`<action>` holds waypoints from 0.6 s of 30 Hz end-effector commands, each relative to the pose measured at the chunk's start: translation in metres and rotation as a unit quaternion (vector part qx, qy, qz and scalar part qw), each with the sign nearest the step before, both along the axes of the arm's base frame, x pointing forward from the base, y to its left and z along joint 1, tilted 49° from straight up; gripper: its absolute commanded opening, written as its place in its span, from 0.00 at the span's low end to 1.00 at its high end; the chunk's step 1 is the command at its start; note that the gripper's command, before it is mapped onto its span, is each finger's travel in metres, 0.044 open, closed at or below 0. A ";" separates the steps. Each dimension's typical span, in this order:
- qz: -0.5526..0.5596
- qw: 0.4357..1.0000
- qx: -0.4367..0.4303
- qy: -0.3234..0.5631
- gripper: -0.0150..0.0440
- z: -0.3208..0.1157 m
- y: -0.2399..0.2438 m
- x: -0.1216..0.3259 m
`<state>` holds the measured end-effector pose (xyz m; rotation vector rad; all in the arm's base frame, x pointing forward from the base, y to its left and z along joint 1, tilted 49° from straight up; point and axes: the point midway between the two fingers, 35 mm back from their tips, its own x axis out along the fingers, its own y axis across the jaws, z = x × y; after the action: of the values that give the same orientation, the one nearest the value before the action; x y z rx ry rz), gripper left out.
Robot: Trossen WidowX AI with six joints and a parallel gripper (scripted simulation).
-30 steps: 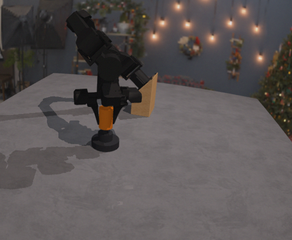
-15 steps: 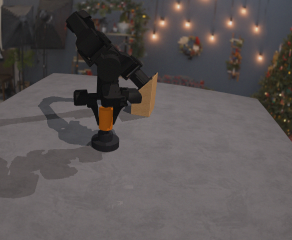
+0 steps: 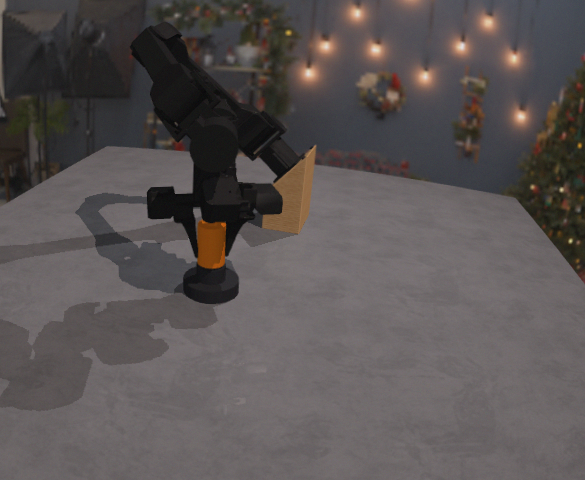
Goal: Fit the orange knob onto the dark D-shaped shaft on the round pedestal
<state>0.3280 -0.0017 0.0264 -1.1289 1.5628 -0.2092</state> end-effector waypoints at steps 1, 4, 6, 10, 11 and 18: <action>0.003 1.000 -0.002 0.002 0.25 -0.003 -0.002 0.000; 0.003 1.000 -0.002 0.002 0.25 -0.004 -0.002 0.000; 0.000 1.000 0.000 0.000 0.25 -0.002 -0.002 0.000; 0.000 1.000 0.000 0.000 0.25 -0.002 -0.002 0.000; 0.000 1.000 0.000 0.000 0.25 -0.002 -0.002 0.000; 0.000 1.000 0.000 0.000 0.57 -0.002 -0.002 0.000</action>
<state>0.3281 -0.0035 0.0241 -1.1297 1.5630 -0.2089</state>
